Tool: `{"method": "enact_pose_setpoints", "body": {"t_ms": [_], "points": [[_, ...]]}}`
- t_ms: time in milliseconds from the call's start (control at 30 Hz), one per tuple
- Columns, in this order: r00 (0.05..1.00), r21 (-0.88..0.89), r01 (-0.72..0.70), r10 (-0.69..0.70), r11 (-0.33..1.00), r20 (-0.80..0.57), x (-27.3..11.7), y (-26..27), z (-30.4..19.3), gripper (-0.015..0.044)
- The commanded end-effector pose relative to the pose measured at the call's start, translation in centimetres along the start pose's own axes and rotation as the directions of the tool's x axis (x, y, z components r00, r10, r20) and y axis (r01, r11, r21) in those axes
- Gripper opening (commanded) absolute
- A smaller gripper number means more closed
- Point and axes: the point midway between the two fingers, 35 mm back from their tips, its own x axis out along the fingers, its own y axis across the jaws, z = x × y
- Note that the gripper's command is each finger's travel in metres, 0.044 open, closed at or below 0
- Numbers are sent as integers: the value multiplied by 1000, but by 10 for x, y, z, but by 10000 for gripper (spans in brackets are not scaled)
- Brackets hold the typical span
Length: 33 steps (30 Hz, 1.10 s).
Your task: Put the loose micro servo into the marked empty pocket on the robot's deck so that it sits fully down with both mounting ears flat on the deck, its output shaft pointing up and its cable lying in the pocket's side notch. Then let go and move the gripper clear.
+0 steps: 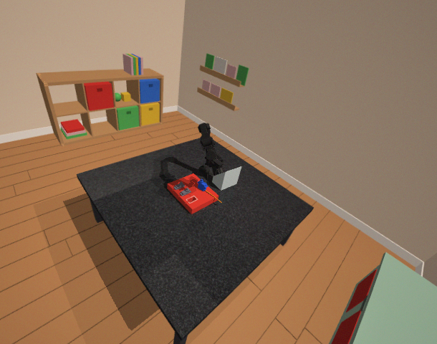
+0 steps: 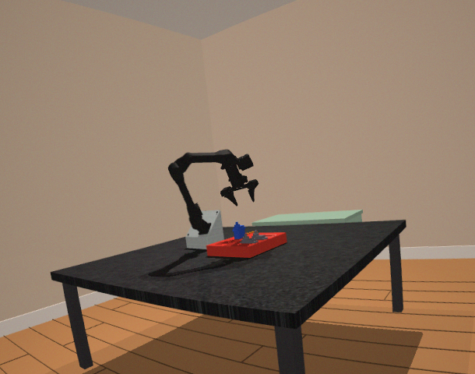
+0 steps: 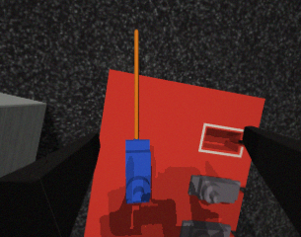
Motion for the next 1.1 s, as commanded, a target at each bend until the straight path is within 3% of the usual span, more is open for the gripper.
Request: {"method": "enact_pose_setpoints", "body": {"t_ms": [0, 233, 1067], "points": [[991, 39, -55, 60, 998, -122, 21, 10, -23, 440], [948, 90, -111, 133, 990, -291, 43, 23, -58, 440], [946, 91, -112, 134, 990, -296, 79, 26, -69, 440]]}}
